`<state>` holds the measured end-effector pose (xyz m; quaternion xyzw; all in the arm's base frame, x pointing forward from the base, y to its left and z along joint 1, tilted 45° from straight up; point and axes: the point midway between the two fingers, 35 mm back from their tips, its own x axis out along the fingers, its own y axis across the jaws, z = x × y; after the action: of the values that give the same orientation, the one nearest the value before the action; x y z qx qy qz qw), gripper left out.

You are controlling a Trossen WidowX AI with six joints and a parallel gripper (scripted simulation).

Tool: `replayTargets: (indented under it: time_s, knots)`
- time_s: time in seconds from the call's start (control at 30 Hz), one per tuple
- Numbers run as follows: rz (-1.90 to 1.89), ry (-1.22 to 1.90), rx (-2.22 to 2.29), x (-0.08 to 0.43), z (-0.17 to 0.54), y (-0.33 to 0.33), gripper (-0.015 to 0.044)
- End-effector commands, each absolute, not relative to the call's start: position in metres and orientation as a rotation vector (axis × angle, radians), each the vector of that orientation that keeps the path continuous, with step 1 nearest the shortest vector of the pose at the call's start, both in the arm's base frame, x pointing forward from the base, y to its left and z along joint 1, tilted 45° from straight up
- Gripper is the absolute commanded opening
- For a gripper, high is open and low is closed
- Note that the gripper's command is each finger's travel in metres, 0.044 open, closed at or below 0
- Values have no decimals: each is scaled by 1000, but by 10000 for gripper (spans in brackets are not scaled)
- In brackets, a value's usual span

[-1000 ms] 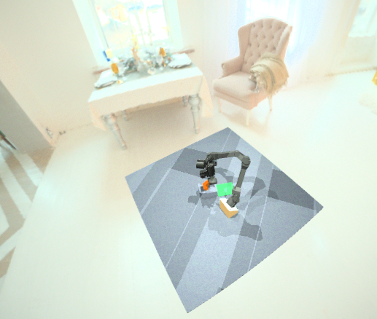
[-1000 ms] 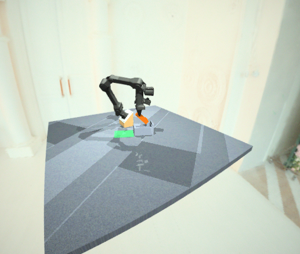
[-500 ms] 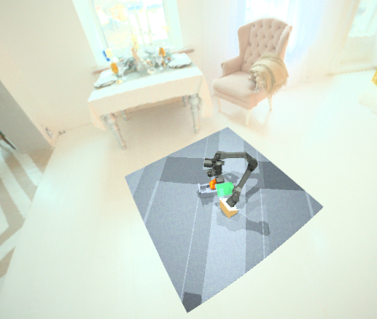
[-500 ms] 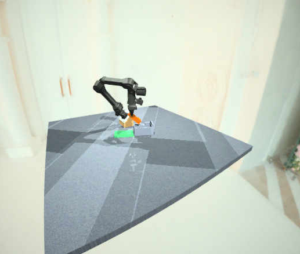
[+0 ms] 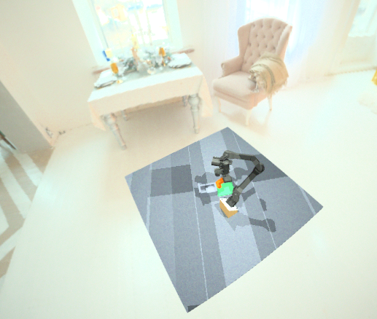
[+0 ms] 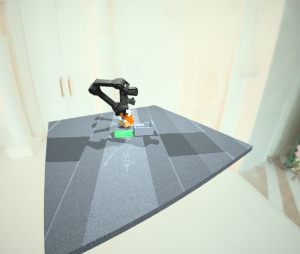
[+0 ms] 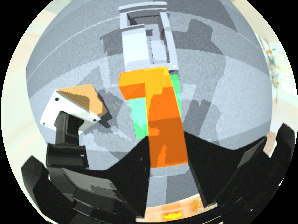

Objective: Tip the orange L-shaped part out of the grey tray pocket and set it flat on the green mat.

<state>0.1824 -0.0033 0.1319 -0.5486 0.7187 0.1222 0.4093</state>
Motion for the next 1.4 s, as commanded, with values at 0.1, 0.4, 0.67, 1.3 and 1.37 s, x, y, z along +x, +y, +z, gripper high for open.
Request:
replayTargets:
  time_s: [0.1, 0.4, 0.67, 1.3, 1.37]
  knots:
    - [323, 1769, -1387, 170, 146, -17, 0]
    - [327, 1754, -1388, 164, 149, -24, 0]
    - [311, 1788, -1387, 165, 140, -32, 0]
    - [301, 1812, -1386, 163, 119, -52, 0]
    - [300, 1812, -1386, 163, 117, -54, 0]
